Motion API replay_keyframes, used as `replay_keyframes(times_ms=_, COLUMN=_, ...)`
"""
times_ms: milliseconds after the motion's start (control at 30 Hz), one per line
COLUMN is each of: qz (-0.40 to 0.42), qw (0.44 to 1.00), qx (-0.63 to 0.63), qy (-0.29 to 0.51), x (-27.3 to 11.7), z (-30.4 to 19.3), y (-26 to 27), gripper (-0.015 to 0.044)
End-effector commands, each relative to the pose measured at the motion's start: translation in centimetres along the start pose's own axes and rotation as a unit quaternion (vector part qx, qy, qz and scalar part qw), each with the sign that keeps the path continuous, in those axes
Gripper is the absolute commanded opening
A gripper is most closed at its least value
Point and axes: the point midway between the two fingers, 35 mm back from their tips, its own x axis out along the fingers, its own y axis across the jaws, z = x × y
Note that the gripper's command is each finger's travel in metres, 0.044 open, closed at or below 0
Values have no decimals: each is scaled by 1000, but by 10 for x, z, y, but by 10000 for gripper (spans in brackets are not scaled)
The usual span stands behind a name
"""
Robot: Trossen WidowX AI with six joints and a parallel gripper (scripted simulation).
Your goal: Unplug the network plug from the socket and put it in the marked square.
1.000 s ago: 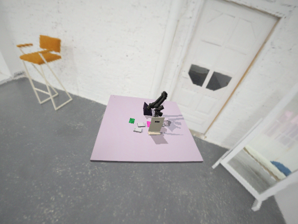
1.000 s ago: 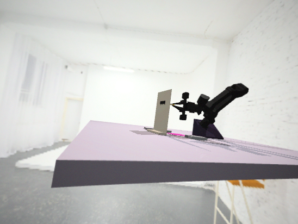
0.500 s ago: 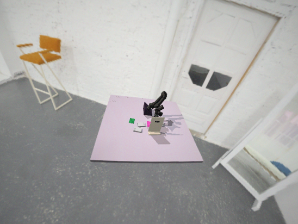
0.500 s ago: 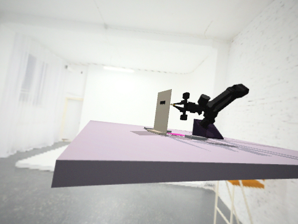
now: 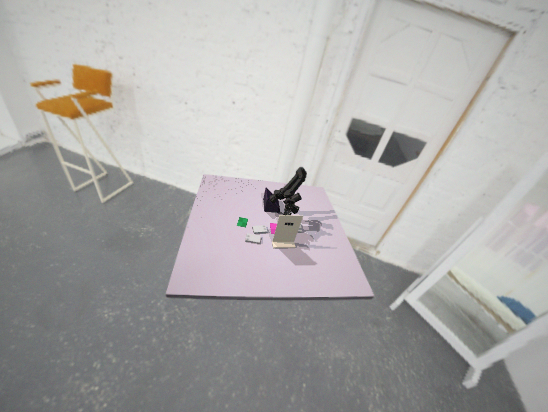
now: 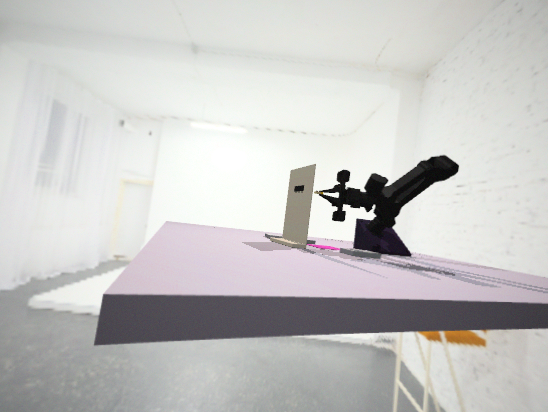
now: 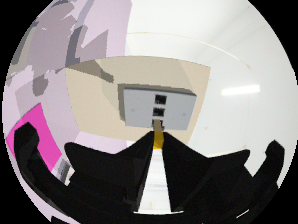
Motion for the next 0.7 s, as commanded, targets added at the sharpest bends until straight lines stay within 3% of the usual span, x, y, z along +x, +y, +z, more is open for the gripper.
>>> replay_keyframes(times_ms=0, qz=-1, qw=1000, qx=0, qy=3, x=-2, z=-1, y=0, gripper=0)
replay_keyframes(times_ms=667, qz=0, qw=1000, qx=-1, qy=1, x=-5, z=-3, y=-10, gripper=0)
